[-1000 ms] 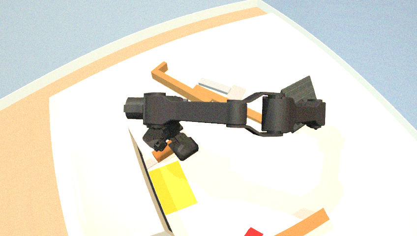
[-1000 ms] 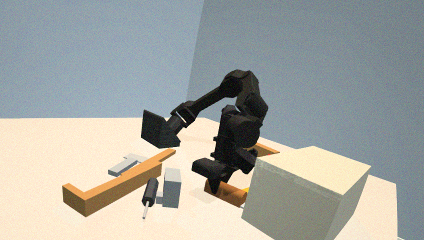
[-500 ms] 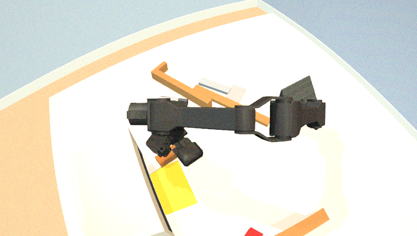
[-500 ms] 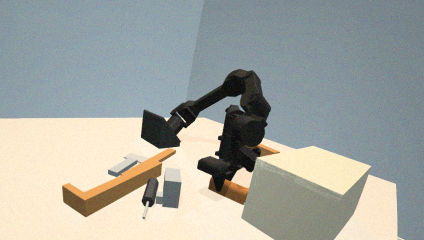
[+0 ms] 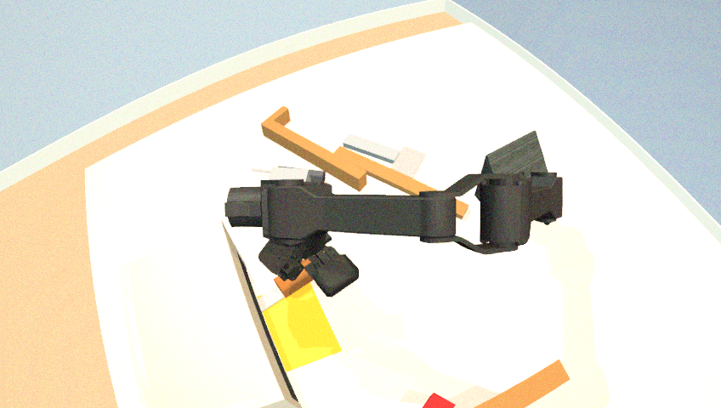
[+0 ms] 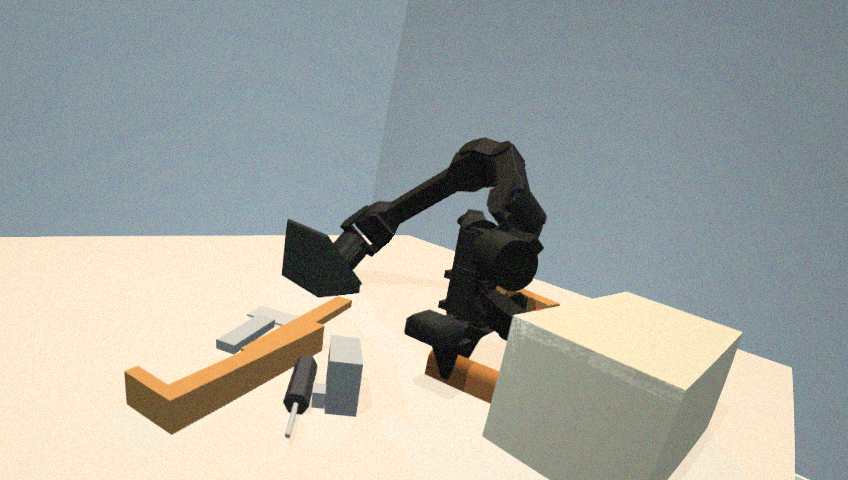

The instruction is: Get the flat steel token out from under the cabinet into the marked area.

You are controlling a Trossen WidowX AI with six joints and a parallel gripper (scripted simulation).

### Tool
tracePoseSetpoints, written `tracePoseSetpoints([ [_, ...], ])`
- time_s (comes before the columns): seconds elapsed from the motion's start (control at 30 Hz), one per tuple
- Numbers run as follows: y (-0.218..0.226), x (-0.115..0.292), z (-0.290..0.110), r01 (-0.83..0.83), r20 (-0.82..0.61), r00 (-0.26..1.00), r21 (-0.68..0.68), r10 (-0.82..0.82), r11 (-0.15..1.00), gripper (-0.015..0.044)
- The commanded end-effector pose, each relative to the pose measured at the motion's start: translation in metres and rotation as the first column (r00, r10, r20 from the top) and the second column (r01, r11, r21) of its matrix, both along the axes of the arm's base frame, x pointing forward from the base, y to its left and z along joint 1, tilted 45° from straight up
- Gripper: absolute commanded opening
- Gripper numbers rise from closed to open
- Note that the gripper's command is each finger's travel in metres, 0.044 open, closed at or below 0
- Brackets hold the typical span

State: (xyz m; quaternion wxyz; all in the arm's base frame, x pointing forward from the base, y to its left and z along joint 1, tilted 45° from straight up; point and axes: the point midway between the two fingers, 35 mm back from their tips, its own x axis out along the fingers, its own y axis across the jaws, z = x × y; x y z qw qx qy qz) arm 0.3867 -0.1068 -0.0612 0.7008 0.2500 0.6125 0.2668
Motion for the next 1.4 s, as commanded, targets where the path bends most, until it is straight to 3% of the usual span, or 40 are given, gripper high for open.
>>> tracePoseSetpoints([
  [0.0,0.006,0.001,0.004,-0.003,0.005,1.0,0.005,0.003,1.0,0.0],
  [1.37,0.012,-0.028,0.005,-0.003,0.003,1.0,0.006,0.003,1.0,0.0],
])
